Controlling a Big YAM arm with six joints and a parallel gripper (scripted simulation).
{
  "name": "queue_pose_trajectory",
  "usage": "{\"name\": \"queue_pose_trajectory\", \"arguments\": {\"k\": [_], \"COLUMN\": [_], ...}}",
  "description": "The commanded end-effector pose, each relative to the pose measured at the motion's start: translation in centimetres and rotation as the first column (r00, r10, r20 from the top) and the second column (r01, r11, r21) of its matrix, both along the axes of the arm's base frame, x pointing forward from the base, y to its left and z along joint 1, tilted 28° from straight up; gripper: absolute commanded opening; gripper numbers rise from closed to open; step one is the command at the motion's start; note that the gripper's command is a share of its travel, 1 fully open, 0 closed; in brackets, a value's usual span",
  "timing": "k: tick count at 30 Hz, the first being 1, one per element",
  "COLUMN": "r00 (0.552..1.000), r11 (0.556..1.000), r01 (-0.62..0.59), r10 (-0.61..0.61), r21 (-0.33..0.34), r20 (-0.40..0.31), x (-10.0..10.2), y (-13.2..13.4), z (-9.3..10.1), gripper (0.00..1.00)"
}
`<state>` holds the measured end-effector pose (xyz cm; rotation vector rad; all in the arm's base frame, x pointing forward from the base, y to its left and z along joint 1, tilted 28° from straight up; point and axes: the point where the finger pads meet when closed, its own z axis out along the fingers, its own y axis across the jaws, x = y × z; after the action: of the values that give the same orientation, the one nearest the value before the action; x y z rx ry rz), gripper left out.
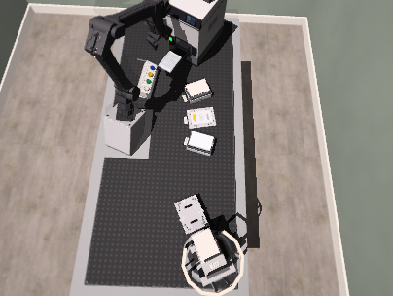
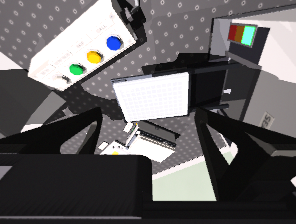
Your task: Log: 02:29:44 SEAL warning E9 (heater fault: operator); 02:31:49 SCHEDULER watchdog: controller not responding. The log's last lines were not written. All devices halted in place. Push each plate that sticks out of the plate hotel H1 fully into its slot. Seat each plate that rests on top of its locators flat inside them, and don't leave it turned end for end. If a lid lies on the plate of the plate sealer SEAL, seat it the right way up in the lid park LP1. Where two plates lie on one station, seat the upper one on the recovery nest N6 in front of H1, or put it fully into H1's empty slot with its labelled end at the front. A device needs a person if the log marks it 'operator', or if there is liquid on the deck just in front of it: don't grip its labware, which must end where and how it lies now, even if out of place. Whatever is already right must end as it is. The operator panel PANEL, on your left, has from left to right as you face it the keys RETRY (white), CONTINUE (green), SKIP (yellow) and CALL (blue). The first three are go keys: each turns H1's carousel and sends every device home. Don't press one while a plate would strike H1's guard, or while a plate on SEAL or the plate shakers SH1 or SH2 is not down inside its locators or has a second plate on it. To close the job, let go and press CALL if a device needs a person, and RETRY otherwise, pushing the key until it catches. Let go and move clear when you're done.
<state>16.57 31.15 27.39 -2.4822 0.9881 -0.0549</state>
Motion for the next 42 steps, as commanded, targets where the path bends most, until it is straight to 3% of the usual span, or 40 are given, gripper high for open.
{"name": "queue_pose_trajectory", "arguments": {"k": [1, 42], "r00": [0.99, 0.987], "r11": [0.993, 0.991], "r01": [-0.115, -0.13], "r10": [0.113, 0.129], "r21": [0.018, 0.013], "r20": [0.082, 0.091], "x": [0.21, 0.26], "y": [-0.15, -0.14], "z": [1.84, 1.92], "gripper": [1.0, 1.0]}}
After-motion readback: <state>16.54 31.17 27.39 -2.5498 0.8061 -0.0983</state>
